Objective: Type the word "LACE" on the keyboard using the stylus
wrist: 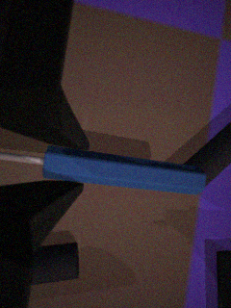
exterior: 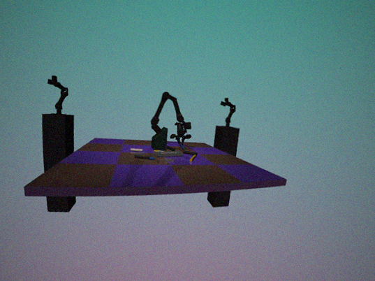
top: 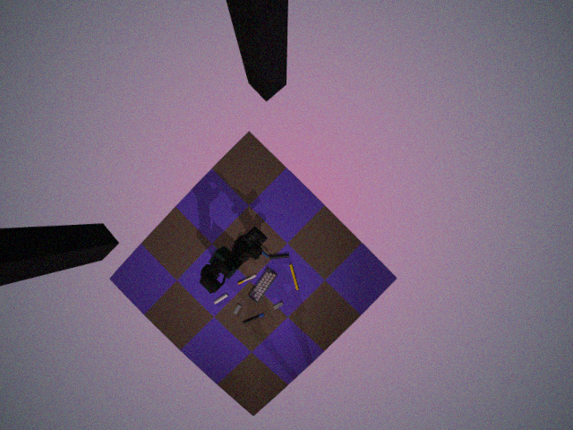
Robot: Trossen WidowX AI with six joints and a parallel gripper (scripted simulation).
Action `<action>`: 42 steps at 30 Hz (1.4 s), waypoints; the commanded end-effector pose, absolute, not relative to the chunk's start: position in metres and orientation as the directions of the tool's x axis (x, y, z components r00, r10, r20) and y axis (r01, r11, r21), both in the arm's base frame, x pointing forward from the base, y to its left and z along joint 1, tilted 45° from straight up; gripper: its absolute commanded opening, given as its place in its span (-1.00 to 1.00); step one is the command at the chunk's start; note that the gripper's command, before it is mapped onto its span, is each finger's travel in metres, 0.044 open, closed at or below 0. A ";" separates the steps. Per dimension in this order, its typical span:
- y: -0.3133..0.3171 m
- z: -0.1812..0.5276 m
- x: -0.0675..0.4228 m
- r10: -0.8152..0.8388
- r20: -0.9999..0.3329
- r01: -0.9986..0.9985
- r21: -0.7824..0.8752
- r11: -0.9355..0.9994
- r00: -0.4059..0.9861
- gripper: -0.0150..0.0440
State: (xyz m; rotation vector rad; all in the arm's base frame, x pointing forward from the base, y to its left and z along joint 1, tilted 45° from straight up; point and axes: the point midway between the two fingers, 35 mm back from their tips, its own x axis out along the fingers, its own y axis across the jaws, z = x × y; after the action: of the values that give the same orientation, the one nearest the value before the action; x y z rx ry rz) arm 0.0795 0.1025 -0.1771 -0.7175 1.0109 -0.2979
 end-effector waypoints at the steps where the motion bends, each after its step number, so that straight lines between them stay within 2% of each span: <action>1: 0.101 -0.177 0.072 -0.498 -0.700 -0.230 -0.670 0.706 0.512 -0.49; 13: 0.106 -0.179 0.050 -0.334 -0.806 -0.617 -0.590 0.521 0.489 -0.49; 42: 0.081 -0.206 0.054 -0.332 -0.807 -0.622 -0.588 0.516 0.488 -0.49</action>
State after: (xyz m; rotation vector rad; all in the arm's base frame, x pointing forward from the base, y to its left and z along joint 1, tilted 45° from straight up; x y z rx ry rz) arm 0.0535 0.0891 -0.2042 -1.0499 1.0921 0.2279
